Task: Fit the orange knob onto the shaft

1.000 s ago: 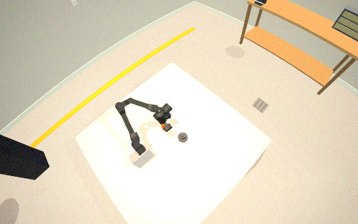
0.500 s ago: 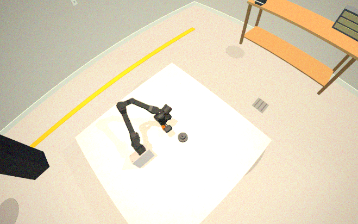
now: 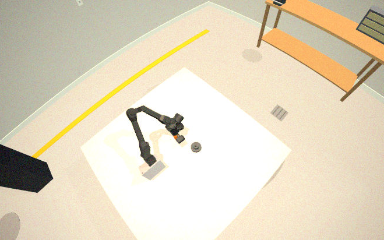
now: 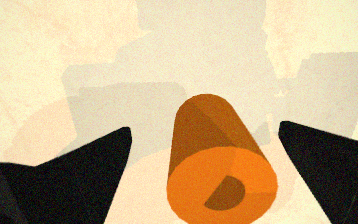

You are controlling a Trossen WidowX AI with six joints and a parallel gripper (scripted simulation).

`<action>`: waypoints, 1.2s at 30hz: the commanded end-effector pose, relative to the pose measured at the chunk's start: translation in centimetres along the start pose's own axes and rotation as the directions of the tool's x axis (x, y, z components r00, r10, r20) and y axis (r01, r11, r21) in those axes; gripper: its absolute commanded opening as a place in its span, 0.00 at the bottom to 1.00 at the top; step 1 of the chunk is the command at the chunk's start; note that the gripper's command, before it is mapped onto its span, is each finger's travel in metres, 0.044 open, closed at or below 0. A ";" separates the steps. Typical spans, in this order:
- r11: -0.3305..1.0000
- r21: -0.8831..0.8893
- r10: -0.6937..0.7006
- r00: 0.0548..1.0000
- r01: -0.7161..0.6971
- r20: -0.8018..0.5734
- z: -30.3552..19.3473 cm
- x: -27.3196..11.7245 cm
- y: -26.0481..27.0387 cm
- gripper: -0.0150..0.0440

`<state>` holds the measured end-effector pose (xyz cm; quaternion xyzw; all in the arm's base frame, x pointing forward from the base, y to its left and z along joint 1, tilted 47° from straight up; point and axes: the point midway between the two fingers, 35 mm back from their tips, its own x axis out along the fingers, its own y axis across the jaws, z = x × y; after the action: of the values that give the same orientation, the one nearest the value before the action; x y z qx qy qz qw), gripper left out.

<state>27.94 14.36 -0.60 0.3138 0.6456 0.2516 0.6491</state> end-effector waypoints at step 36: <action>1.000 0.005 -0.024 1.000 0.024 0.002 0.8 -9.7 -0.6 0.25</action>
<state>28.33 8.08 4.25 0.3100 0.6519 0.2423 0.6482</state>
